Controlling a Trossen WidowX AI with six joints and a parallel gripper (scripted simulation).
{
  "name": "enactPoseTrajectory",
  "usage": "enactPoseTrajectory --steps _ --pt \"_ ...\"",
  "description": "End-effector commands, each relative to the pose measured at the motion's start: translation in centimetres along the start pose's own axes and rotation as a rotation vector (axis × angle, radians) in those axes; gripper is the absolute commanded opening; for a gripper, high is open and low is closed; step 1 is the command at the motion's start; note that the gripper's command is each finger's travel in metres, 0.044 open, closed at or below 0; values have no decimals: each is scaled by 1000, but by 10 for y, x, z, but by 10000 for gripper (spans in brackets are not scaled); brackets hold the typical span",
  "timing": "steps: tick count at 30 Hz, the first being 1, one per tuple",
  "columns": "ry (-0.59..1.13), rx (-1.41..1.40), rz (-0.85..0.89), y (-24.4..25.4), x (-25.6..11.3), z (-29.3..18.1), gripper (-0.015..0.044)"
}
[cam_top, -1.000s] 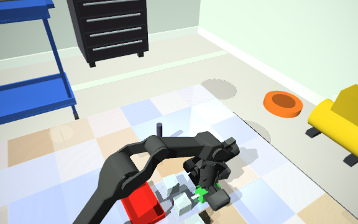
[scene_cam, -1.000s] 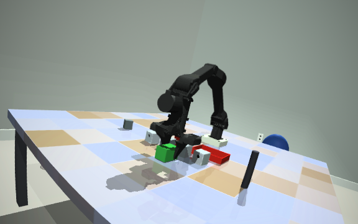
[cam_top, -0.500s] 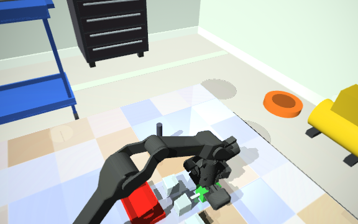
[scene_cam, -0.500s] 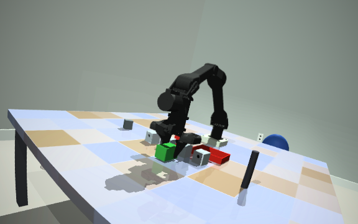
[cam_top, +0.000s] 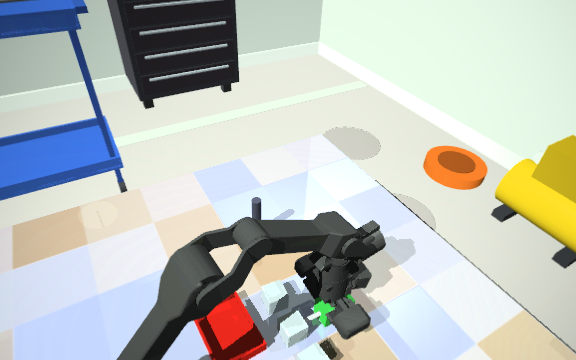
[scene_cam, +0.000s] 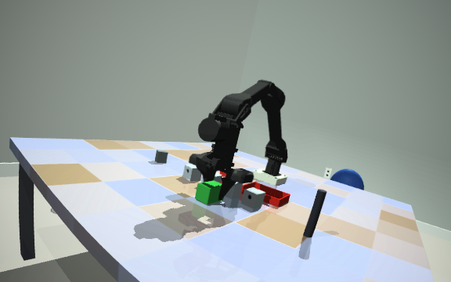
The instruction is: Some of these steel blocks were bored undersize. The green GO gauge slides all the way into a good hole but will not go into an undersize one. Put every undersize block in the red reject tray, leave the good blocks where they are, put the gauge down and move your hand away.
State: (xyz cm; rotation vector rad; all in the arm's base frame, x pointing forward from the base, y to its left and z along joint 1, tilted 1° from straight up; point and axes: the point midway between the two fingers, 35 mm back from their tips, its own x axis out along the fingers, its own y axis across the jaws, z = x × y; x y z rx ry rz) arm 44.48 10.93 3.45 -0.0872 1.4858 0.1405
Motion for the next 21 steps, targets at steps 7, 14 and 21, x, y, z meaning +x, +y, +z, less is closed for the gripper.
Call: enactPoseTrajectory --steps 7,14,21 --pt "-11 -2 -3 0 -7 4 0" --pt "-11 -2 -3 0 -4 3 0" --pt "-10 -2 -3 -1 -1 1 0"
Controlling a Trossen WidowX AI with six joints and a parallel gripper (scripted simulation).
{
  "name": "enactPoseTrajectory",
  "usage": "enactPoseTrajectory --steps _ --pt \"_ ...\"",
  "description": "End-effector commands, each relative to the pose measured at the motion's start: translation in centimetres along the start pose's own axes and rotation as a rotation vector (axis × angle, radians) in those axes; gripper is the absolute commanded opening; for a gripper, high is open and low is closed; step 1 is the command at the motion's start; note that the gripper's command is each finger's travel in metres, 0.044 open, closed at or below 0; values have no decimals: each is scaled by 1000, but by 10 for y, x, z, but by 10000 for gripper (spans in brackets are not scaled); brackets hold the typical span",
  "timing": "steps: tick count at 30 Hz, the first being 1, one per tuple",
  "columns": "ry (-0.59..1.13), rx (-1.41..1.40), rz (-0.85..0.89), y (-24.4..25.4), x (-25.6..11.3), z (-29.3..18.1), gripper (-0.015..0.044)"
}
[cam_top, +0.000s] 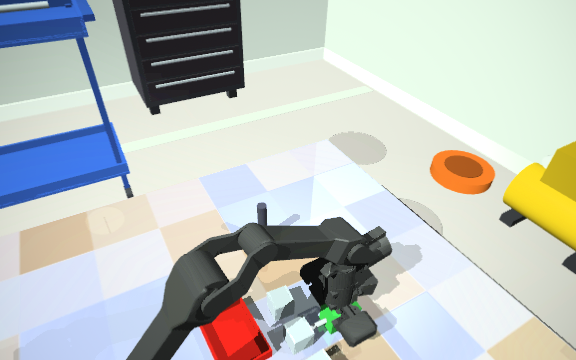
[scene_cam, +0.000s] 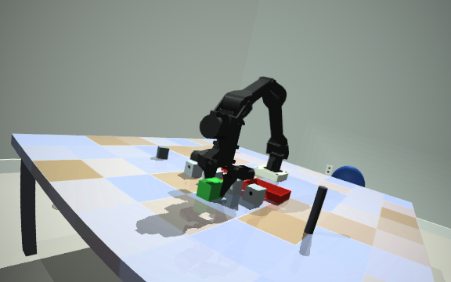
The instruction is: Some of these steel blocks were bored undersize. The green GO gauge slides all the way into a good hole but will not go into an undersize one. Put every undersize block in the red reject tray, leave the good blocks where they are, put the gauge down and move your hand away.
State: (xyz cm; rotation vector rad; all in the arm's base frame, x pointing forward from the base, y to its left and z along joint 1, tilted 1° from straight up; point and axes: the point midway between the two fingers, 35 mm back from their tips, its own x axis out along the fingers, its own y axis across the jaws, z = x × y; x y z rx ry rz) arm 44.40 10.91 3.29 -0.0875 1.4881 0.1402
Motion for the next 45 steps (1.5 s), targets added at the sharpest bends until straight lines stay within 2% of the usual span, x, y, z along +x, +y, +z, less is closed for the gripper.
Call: enactPoseTrajectory --steps 1,45 --pt "-13 -3 -3 0 -3 2 0" --pt "-13 -3 -3 0 -7 4 0"
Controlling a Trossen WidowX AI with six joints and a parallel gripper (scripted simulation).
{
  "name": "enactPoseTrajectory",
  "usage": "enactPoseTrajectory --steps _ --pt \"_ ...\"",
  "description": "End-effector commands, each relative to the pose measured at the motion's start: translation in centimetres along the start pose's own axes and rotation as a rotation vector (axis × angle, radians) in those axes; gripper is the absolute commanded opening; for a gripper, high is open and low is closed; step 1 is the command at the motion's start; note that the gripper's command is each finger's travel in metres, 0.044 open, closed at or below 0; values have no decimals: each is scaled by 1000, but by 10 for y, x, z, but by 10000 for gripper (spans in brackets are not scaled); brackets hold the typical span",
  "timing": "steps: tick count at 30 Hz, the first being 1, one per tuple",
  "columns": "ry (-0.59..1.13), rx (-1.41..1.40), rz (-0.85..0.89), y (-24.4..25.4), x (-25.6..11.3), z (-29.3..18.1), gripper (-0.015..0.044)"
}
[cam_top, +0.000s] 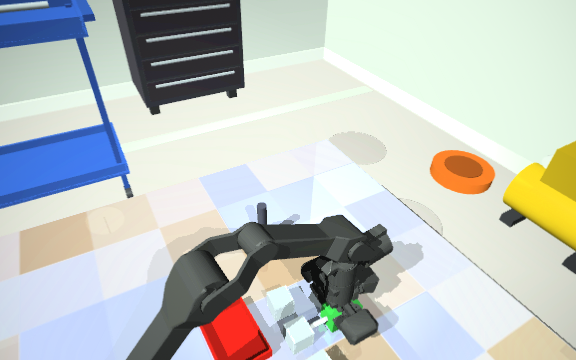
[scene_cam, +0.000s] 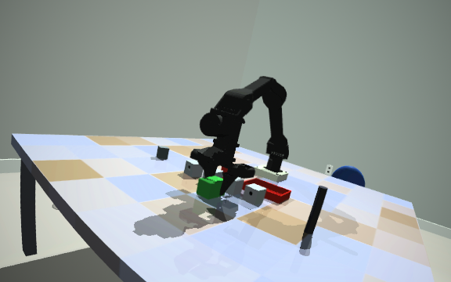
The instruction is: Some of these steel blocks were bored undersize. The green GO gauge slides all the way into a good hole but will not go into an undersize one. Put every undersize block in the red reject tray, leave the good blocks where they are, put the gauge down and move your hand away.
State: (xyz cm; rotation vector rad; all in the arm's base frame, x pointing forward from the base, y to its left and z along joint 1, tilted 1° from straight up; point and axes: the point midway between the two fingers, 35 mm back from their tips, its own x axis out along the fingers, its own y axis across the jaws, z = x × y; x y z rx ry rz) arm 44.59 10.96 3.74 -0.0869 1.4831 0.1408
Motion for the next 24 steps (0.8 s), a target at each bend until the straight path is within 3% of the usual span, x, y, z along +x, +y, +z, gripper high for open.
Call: enactPoseTrajectory --steps 1,24 --pt "-8 -2 -4 0 -3 1 0" --pt "-8 -2 -3 0 -5 -6 0"
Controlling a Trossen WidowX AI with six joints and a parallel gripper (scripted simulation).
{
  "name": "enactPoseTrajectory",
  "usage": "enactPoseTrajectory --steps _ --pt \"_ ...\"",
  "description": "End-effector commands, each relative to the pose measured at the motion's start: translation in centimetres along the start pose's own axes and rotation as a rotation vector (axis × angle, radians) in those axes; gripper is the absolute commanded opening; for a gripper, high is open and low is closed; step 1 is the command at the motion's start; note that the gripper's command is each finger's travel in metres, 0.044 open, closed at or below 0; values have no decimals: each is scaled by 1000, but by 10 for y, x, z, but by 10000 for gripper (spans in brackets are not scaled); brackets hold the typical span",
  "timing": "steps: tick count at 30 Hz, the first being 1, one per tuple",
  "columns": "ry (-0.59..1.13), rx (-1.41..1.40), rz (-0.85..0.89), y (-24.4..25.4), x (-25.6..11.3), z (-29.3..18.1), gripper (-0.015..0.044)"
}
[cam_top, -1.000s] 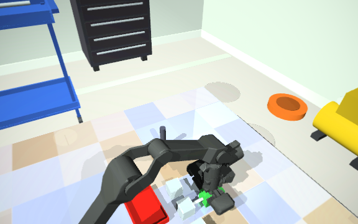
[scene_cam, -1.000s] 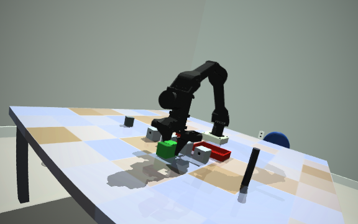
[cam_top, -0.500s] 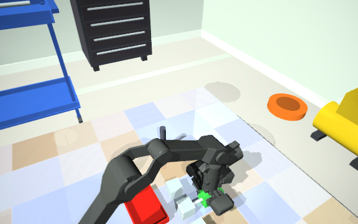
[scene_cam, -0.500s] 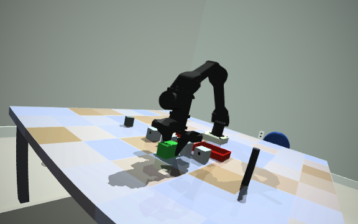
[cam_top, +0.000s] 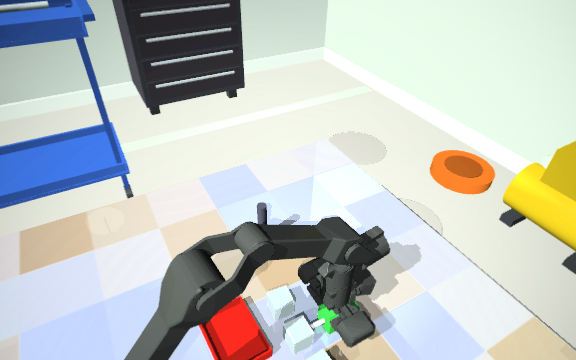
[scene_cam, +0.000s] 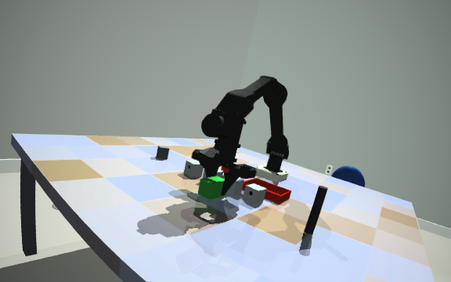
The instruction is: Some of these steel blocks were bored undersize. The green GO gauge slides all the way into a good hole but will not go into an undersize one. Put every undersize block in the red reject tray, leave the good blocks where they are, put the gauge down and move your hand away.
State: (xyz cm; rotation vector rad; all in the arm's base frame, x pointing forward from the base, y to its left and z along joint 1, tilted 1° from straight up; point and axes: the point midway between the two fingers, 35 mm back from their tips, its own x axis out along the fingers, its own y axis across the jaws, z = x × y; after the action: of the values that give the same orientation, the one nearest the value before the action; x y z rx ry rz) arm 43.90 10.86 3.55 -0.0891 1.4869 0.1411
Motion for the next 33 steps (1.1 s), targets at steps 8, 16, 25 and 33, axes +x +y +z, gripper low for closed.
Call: enactPoseTrajectory --steps 8,16,25,33 --pt "-12 0 -3 0 -7 2 0" --pt "-13 0 -3 0 -4 8 0" --pt "-13 0 -3 0 -4 10 0" --pt "-13 0 -3 0 -3 14 0"
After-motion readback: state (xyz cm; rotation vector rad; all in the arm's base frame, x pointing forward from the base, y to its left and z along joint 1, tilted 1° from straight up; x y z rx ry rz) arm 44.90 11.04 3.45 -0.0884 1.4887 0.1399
